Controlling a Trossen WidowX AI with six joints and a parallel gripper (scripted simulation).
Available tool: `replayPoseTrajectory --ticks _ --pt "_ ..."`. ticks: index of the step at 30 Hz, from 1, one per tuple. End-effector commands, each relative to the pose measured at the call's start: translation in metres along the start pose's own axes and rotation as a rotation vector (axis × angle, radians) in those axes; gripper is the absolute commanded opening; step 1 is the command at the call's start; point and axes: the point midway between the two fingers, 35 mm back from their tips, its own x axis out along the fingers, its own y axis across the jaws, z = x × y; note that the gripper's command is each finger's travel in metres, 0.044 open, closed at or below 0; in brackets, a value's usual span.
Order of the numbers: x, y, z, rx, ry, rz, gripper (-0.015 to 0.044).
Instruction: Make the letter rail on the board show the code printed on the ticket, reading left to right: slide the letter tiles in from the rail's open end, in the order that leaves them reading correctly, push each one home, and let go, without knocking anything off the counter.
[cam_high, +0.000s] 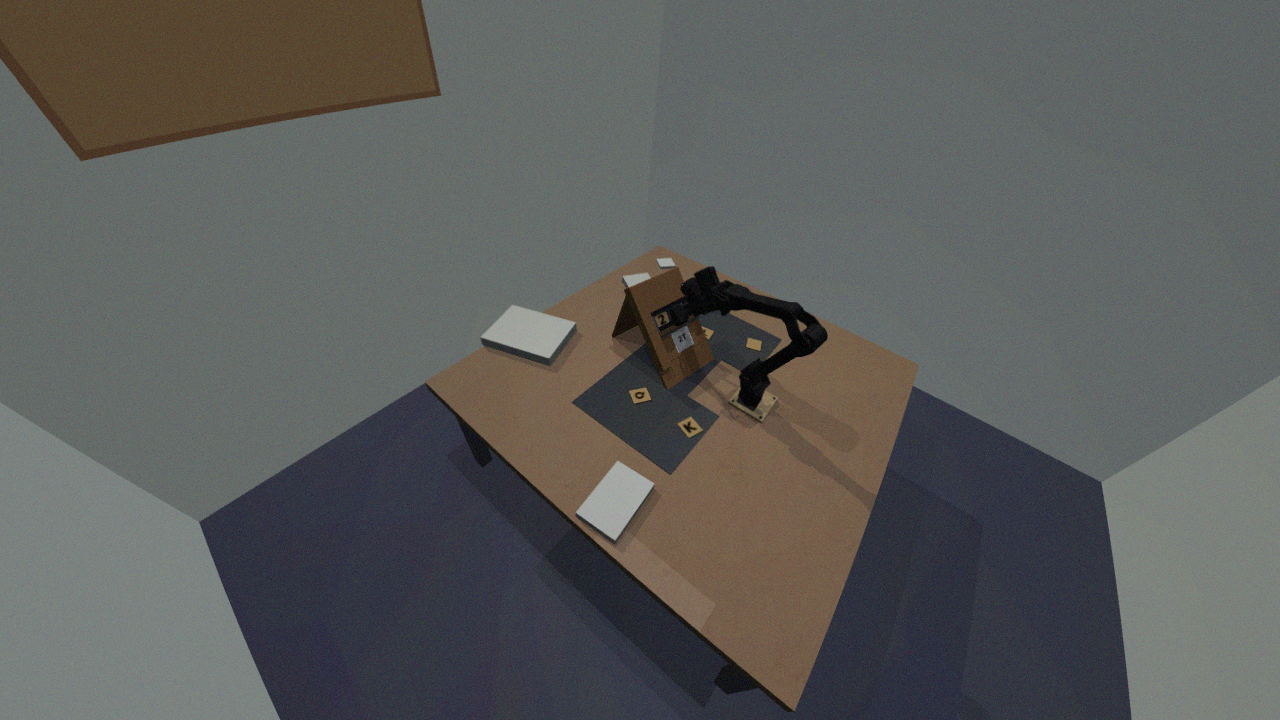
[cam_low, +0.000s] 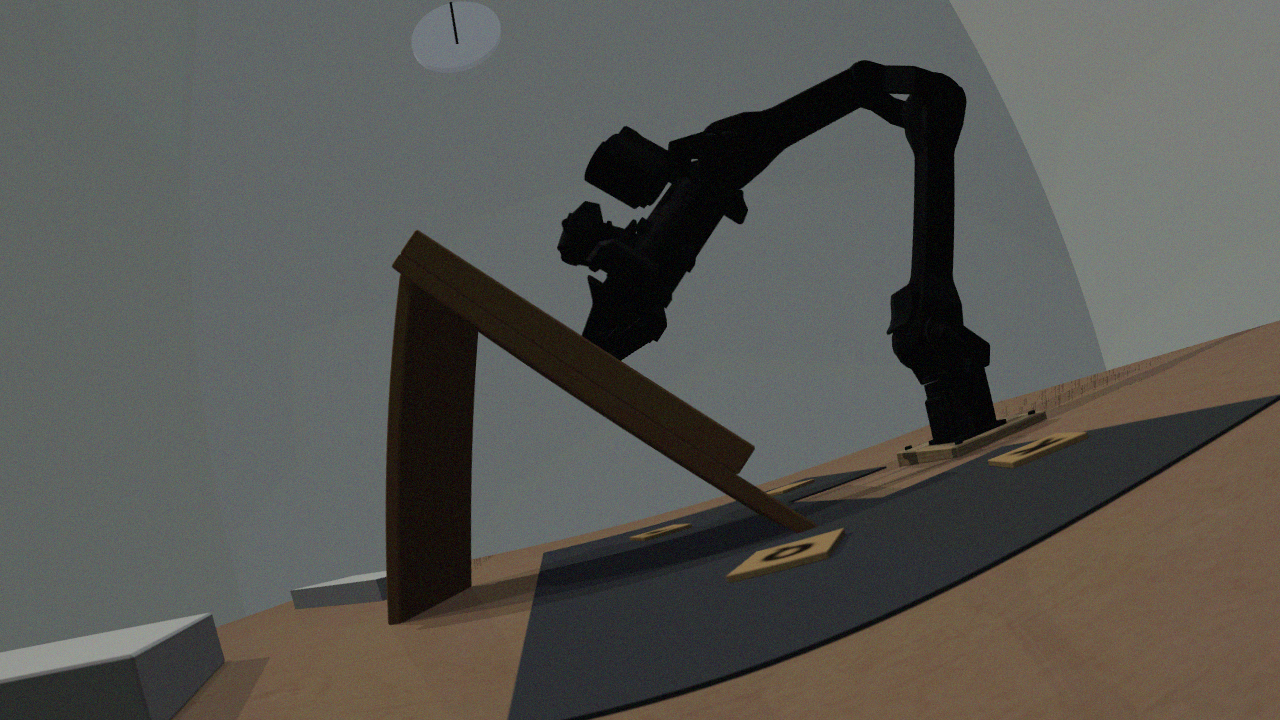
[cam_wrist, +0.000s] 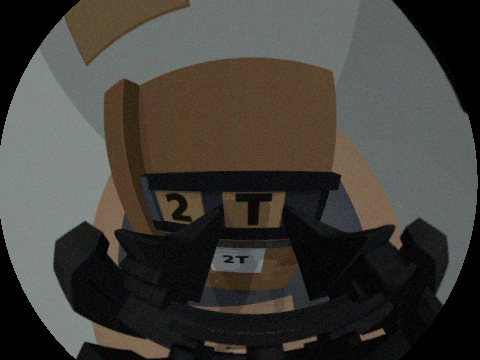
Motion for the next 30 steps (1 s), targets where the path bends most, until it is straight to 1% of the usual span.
replayPoseTrajectory --ticks 1,22,30 --pt "0.0 0.002 0.001 0.003 -0.002 -0.002 0.0" --pt "0.0 0.012 0.0 0.004 -0.002 -0.001 0.0" --pt "0.0 0.011 0.001 0.001 -0.003 0.001 0.021"
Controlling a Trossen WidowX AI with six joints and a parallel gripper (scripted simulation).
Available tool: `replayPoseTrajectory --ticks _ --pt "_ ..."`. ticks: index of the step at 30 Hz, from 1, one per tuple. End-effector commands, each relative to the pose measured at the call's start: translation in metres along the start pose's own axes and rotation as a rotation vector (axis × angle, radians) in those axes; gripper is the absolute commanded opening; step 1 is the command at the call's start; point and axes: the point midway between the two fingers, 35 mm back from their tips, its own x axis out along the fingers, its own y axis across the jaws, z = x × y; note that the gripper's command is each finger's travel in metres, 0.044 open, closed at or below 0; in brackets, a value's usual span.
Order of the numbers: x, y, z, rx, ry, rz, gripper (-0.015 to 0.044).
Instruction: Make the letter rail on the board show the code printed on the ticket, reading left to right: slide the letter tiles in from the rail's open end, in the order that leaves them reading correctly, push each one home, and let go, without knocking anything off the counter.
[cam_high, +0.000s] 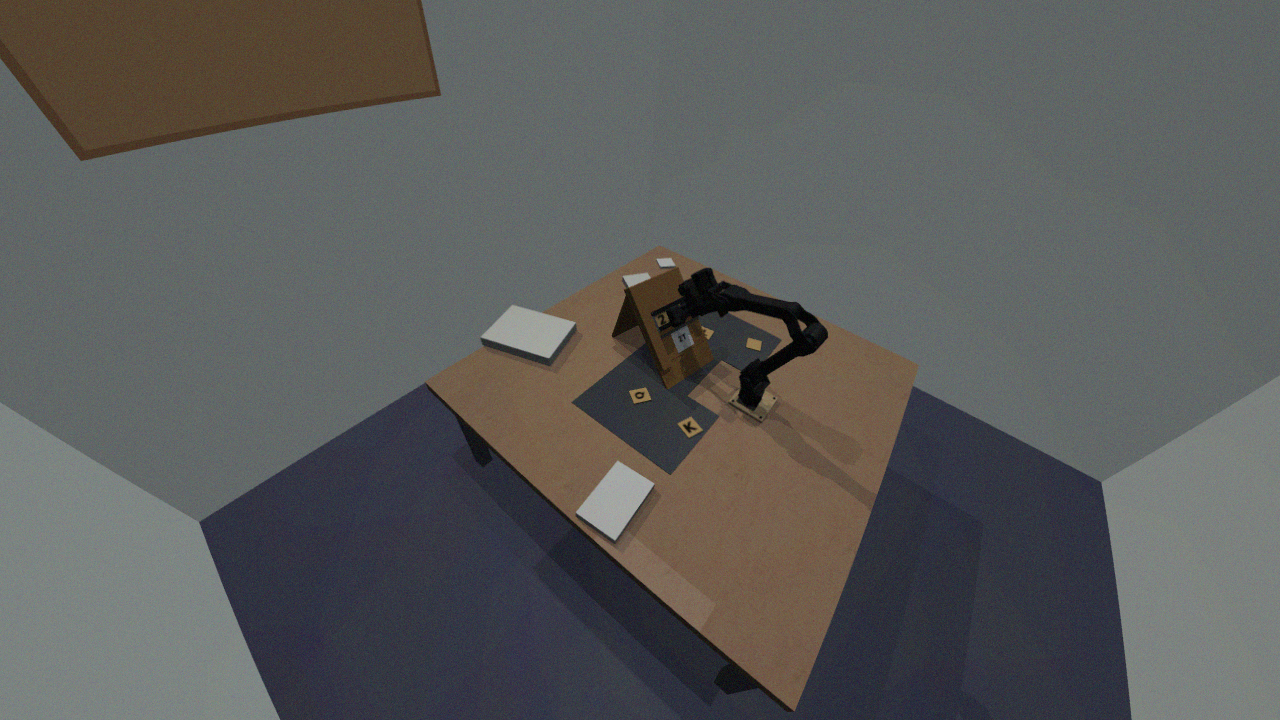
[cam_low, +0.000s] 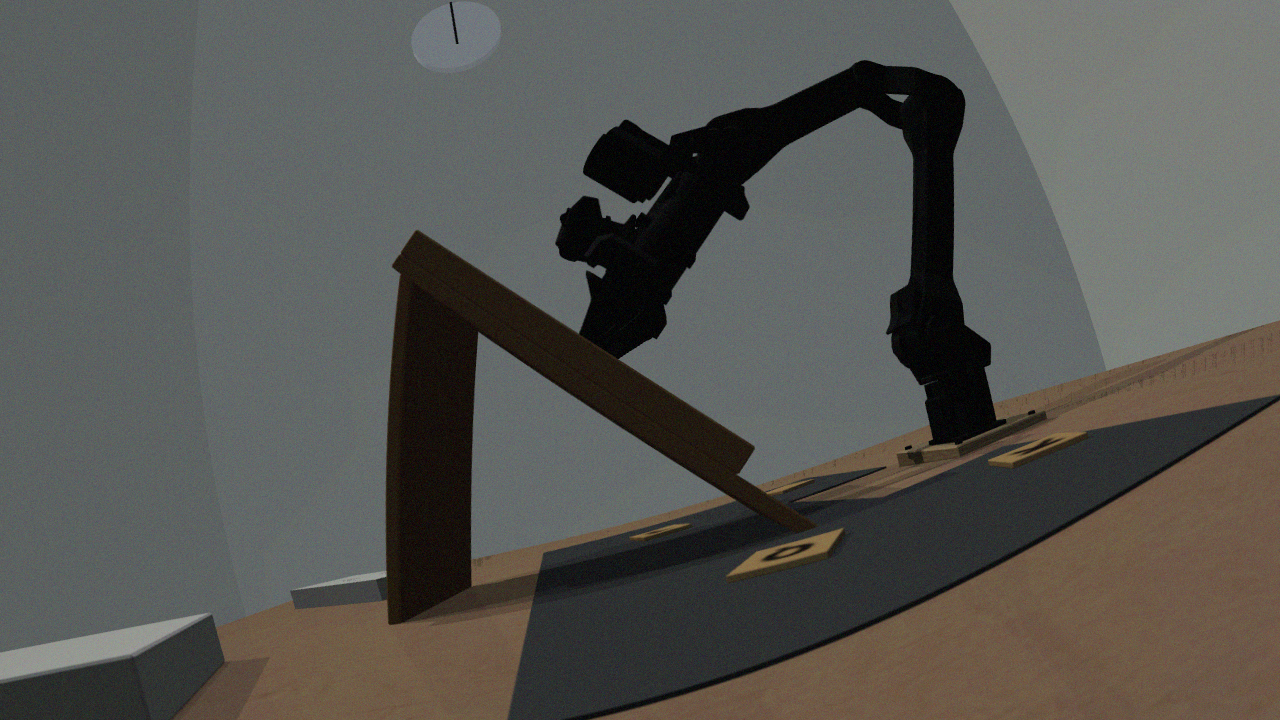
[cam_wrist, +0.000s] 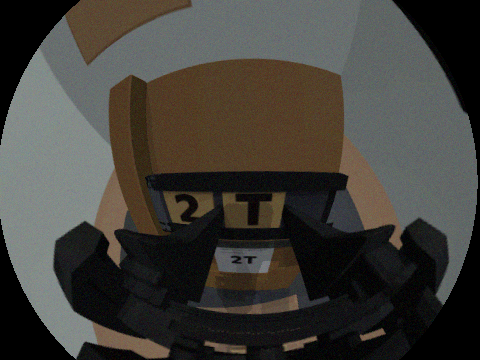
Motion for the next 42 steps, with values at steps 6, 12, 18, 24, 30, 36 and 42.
replayPoseTrajectory --ticks 6,12,18,24,30,36,42 --pt "-0.008 0.0 0.0 0.003 0.001 -0.002 0.0295" --pt "-0.015 0.0 0.001 0.003 0.002 -0.002 0.0295" --pt "-0.019 0.0 0.0 0.003 0.002 -0.002 0.0295" --pt "-0.022 0.001 0.0 0.003 0.002 -0.002 0.0295" --pt "-0.026 0.001 0.0 0.003 0.003 -0.002 0.0295" --pt "-0.03 0.001 -0.001 0.003 0.003 -0.002 0.0295" --pt "-0.034 0.001 -0.001 0.003 0.003 -0.002 0.0295"
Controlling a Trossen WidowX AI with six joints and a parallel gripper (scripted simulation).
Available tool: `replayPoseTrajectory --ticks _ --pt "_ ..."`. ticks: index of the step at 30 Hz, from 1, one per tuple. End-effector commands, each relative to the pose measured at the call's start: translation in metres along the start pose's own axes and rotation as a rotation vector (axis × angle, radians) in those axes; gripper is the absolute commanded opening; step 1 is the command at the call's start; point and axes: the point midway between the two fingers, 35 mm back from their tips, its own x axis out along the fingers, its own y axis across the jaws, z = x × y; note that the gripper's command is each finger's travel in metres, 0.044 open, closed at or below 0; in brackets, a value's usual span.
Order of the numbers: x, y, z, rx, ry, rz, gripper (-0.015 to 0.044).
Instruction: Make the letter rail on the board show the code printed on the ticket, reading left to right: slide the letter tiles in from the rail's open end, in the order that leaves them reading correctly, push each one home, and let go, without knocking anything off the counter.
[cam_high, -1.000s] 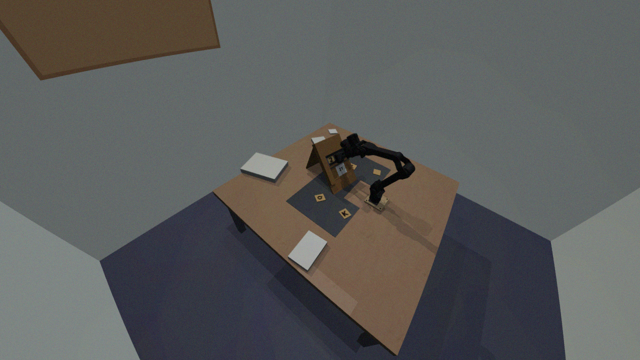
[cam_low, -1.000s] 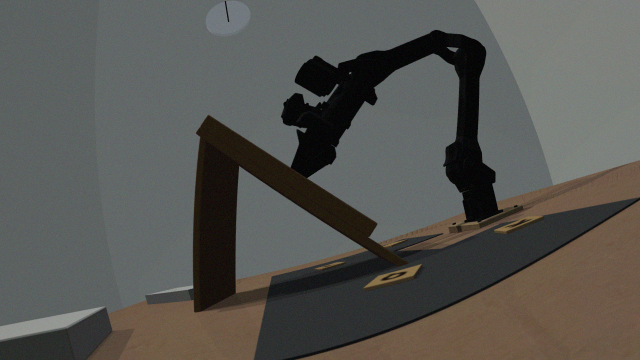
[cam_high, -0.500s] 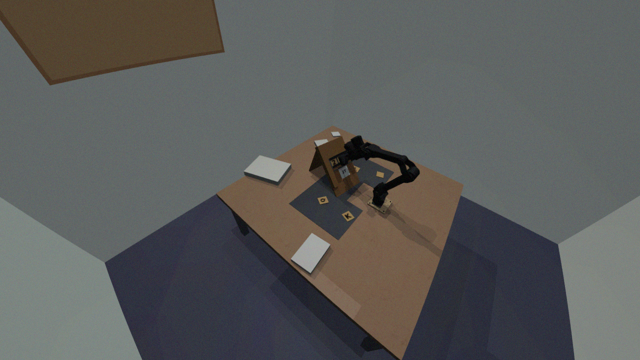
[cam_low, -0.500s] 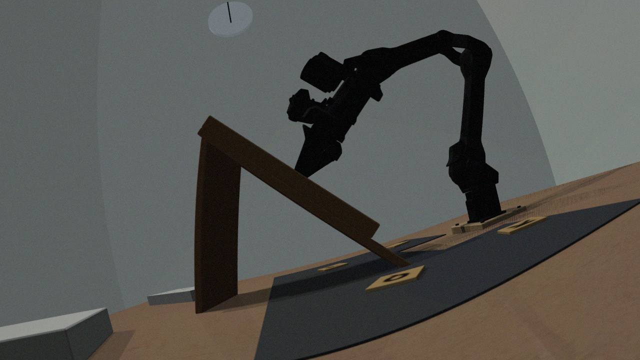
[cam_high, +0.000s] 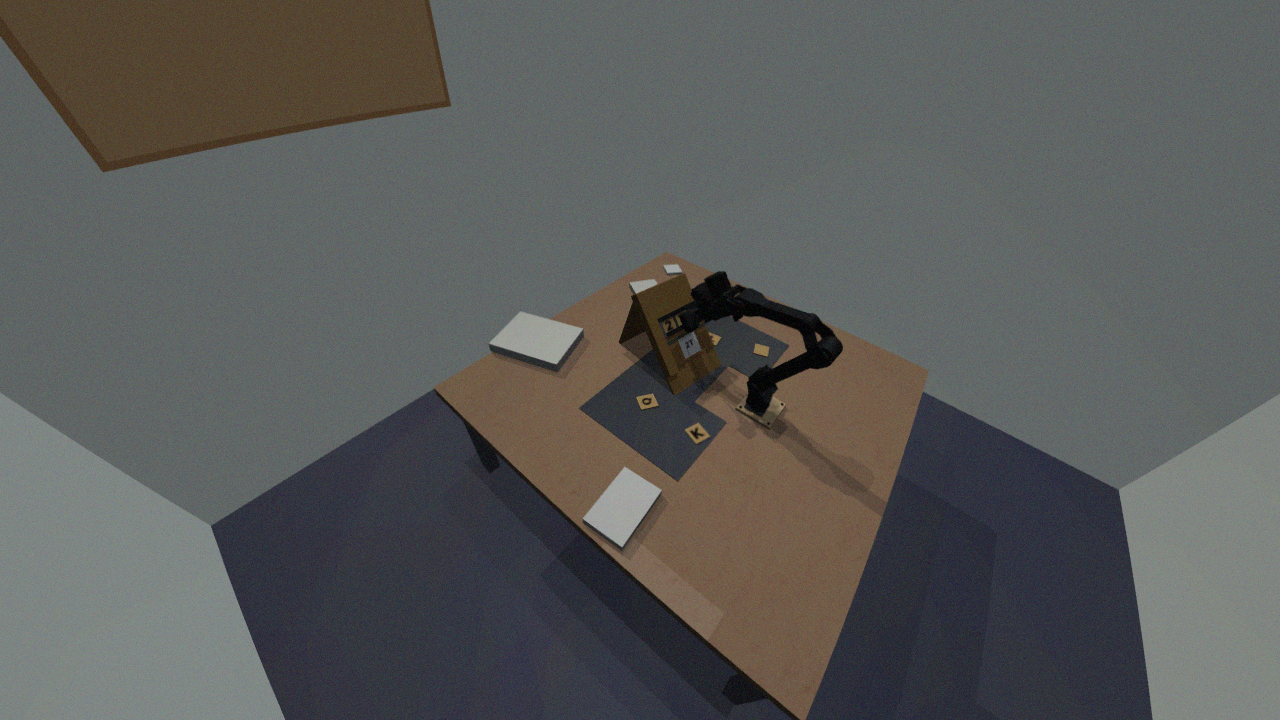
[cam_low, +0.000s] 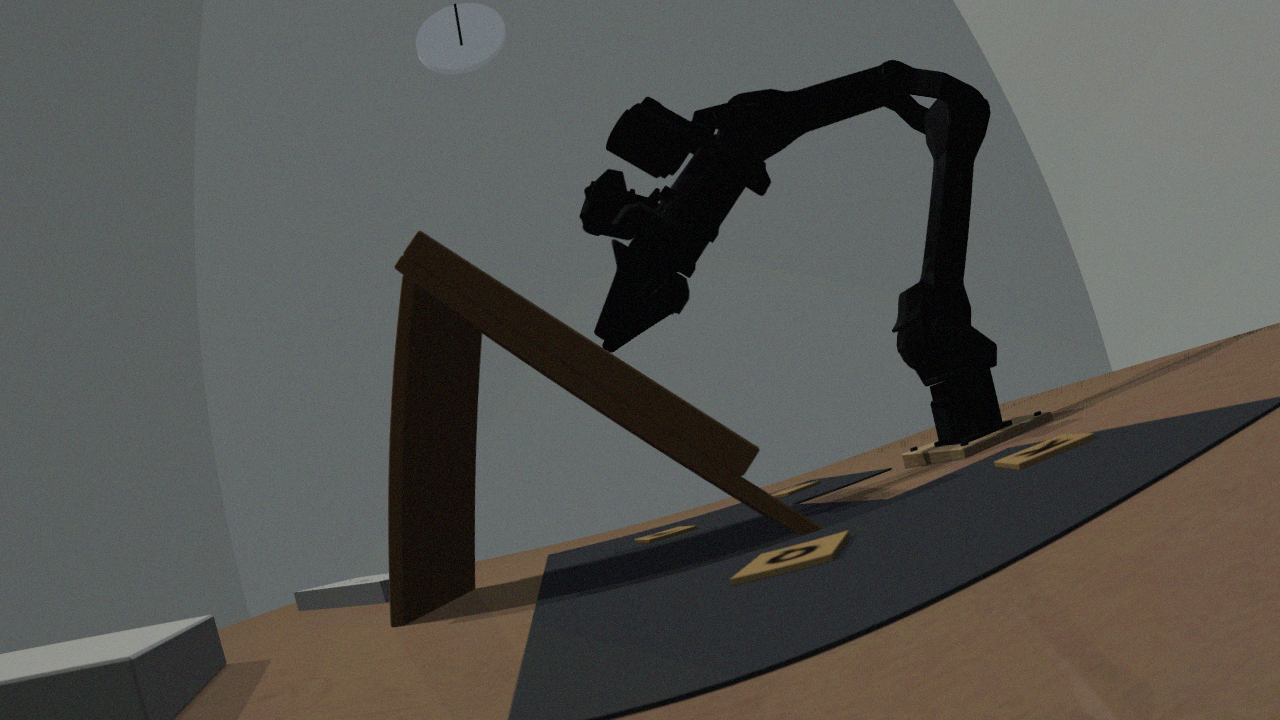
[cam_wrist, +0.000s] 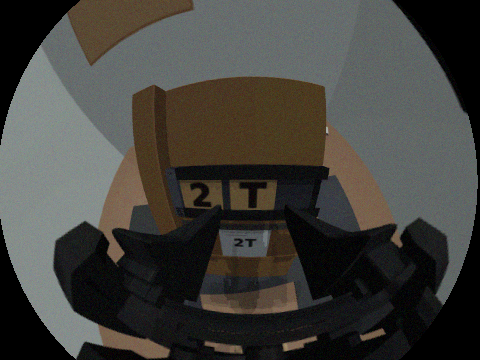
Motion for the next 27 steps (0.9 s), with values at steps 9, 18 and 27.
replayPoseTrajectory --ticks 9,18,27 --pt "-0.0082 -0.0006 0.0005 0.004 -0.002 -0.003 0.0295" --pt "-0.0105 -0.0009 0.0006 0.002 0.0 -0.002 0.0269" --pt "-0.0105 -0.0009 0.0006 0.002 0.0 -0.002 0.0032"
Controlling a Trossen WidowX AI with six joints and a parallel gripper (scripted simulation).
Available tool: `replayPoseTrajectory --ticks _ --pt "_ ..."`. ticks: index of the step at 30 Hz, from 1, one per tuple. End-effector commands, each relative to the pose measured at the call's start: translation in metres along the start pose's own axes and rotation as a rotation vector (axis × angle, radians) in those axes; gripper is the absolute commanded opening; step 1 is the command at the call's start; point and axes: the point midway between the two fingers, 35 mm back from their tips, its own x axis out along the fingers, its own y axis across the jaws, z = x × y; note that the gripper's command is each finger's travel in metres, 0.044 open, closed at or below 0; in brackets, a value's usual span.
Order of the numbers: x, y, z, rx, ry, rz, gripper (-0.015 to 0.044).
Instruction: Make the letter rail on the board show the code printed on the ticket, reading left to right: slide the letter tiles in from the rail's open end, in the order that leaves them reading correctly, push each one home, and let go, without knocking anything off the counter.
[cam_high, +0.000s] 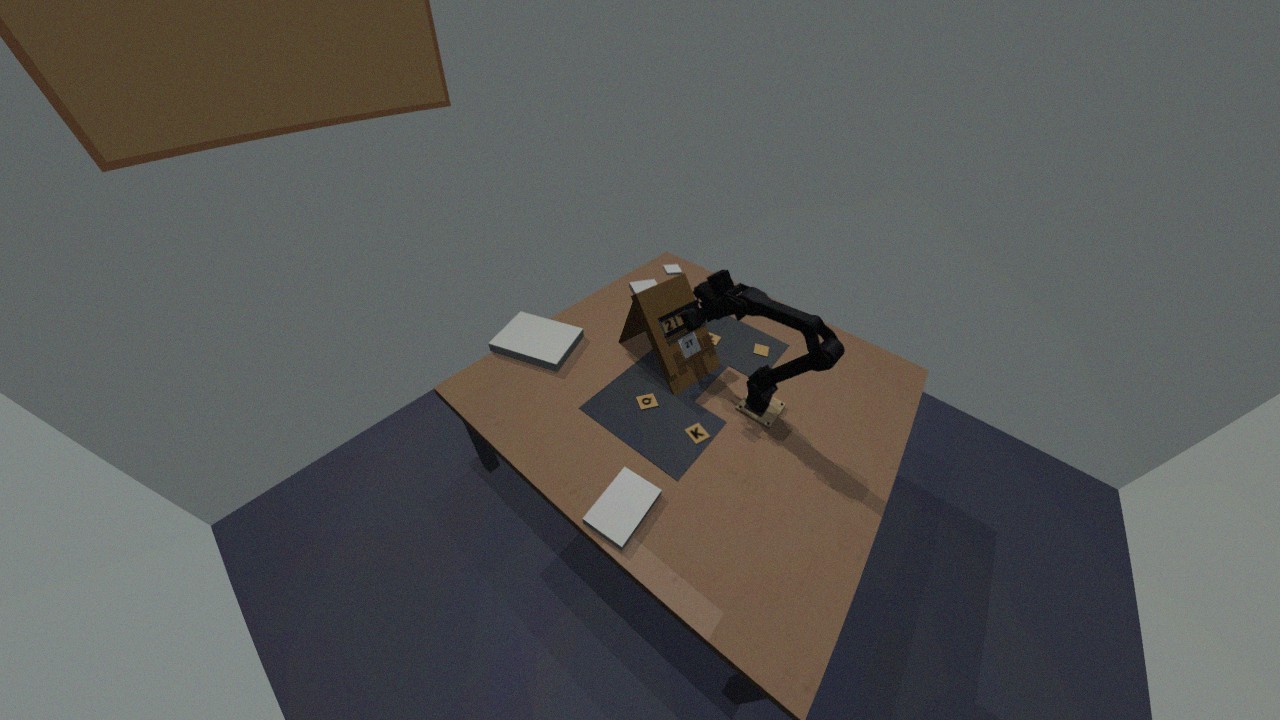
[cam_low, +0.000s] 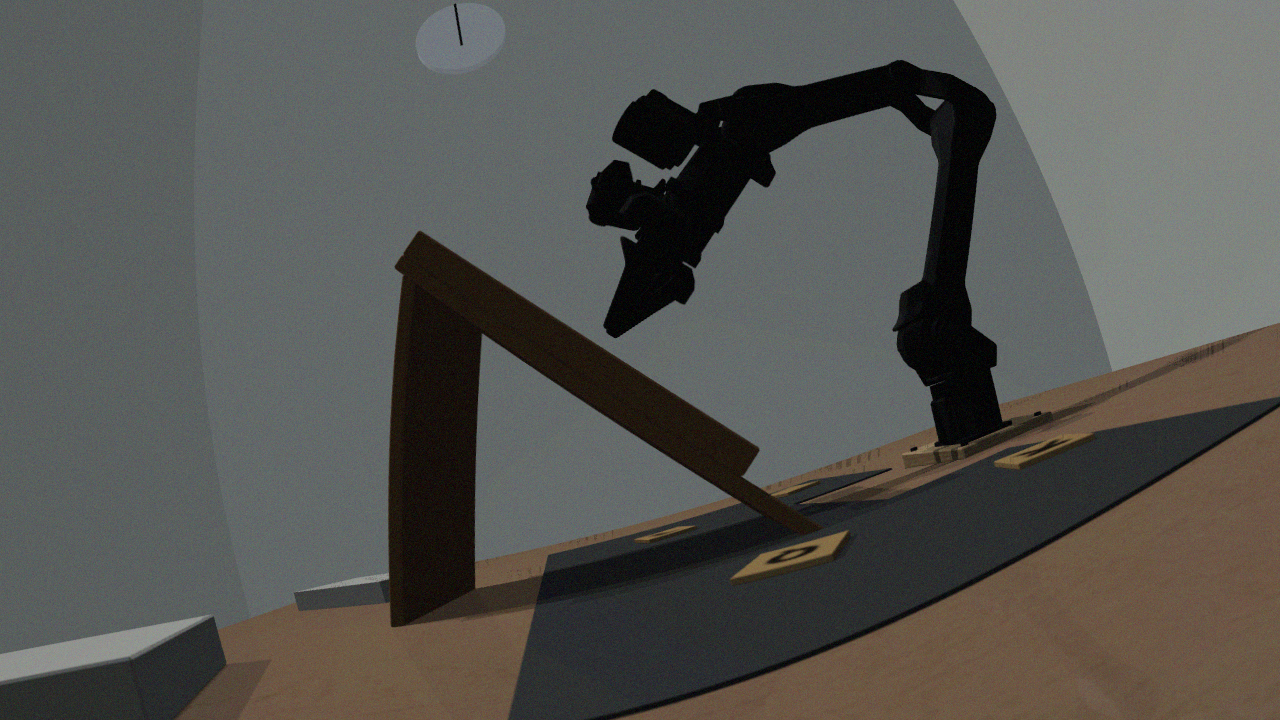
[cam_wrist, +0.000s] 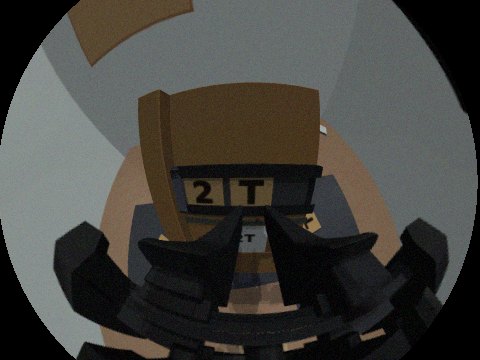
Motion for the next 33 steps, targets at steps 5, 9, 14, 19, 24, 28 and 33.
replayPoseTrajectory --ticks 5,9,14,19,24,28,33 --pt "0.0 0.0 0.0 0.0 0.0 0.0 0.0" --pt "0.0 0.0 0.0 0.0 0.0 0.0 0.0" --pt "0.005 -0.004 0.006 0.013 0.083 -0.009 0.0" --pt "0.015 -0.015 0.016 0.028 0.275 -0.025 0.0" --pt "0.018 -0.025 0.02 0.014 0.473 -0.025 0.0" --pt "0.018 -0.033 0.022 0.002 0.632 -0.011 0.0" --pt "0.018 -0.036 0.022 0.0 0.687 -0.003 0.0"
